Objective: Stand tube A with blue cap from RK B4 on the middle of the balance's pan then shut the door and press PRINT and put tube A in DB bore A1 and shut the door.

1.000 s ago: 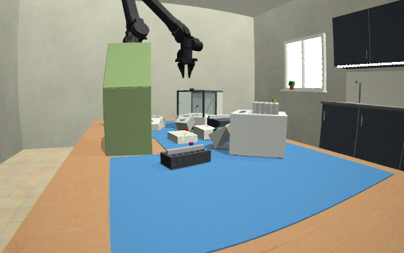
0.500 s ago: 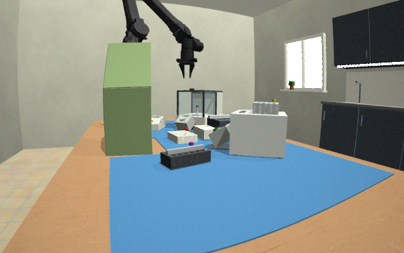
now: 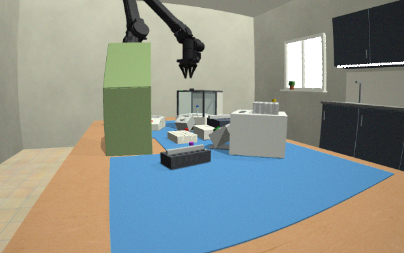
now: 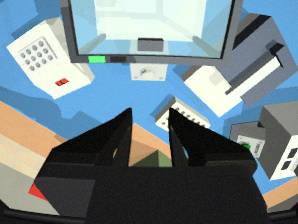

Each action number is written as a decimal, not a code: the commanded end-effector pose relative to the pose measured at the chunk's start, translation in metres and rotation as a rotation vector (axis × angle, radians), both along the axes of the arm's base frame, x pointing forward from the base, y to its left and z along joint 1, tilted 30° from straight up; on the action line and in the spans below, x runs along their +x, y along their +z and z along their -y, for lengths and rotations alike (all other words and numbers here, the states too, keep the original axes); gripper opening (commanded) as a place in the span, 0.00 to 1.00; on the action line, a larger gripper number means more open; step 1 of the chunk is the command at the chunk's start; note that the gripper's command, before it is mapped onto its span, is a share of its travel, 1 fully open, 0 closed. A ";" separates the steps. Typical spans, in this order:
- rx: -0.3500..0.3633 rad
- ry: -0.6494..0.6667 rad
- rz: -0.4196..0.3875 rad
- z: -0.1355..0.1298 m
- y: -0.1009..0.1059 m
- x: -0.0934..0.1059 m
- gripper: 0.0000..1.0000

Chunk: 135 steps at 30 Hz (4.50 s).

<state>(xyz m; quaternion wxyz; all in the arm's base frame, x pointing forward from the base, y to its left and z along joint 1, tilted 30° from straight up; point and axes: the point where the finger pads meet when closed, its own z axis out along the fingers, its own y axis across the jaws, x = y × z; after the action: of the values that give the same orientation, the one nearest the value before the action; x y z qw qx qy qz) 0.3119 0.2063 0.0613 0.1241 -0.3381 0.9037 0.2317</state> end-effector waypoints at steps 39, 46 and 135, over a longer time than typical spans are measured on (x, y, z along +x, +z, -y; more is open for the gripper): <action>0.086 -1.081 -0.640 -0.025 0.016 0.029 0.30; 0.107 -1.240 -0.730 -0.030 0.021 0.037 0.30; 0.104 -1.370 -0.810 -0.058 -0.037 0.040 0.06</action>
<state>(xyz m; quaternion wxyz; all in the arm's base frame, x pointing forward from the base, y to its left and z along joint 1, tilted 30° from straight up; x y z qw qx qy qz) 0.3453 0.2594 0.0247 -0.0845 0.4088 0.8736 0.2502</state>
